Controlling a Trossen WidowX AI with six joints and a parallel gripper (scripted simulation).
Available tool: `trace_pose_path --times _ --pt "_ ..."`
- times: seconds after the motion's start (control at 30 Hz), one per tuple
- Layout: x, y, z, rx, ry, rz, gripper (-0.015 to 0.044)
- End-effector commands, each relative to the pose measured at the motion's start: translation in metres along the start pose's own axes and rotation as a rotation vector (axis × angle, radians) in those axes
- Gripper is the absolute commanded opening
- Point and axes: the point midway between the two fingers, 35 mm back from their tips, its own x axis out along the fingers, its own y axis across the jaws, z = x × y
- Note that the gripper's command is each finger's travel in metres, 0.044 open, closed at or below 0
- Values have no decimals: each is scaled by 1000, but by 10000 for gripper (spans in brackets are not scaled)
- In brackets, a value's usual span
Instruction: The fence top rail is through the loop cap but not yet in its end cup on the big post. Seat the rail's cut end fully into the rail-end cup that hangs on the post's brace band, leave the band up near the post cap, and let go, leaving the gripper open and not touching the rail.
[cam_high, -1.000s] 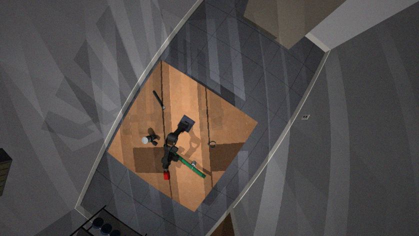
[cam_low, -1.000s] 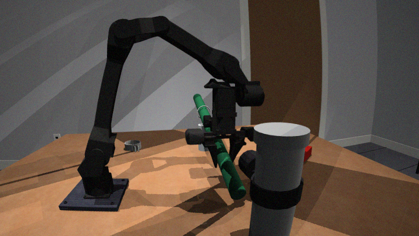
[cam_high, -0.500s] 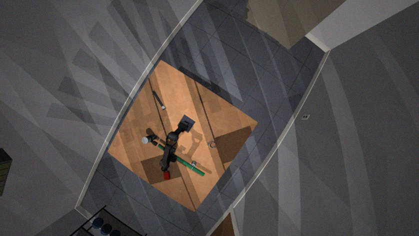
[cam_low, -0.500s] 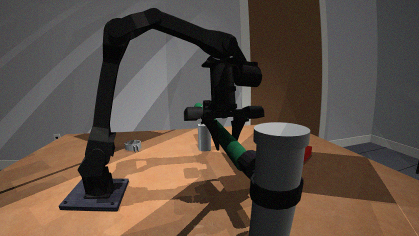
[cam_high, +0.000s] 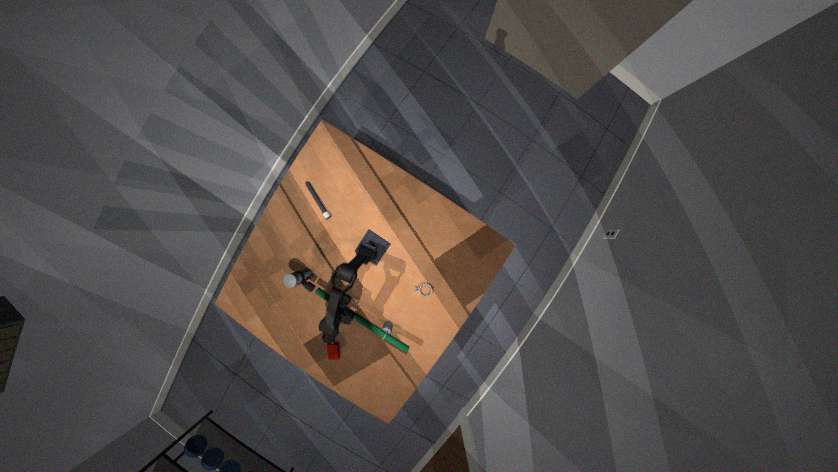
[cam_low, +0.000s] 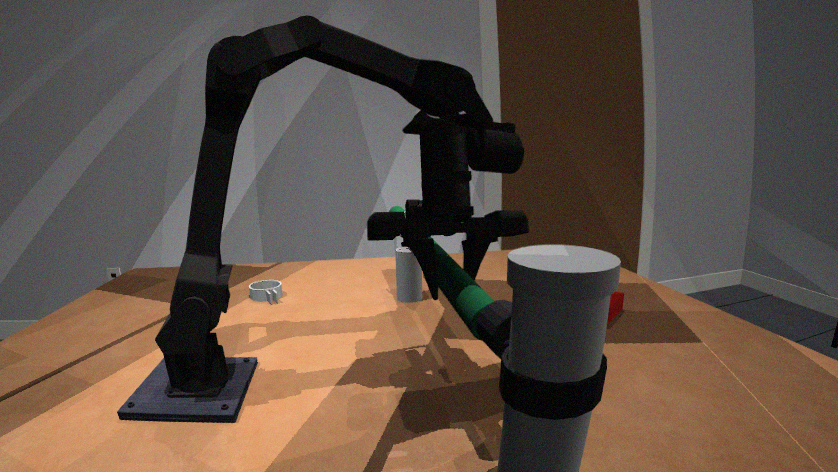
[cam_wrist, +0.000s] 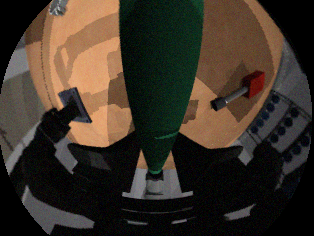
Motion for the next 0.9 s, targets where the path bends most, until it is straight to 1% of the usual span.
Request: trace_pose_path --times 0.0,0.6,0.87 --pt "-1 0 0 0 -1 -1 0" --pt "-10 -4 -6 0 0 -1 0" --pt "-7 -4 -12 -2 -1 2 0"
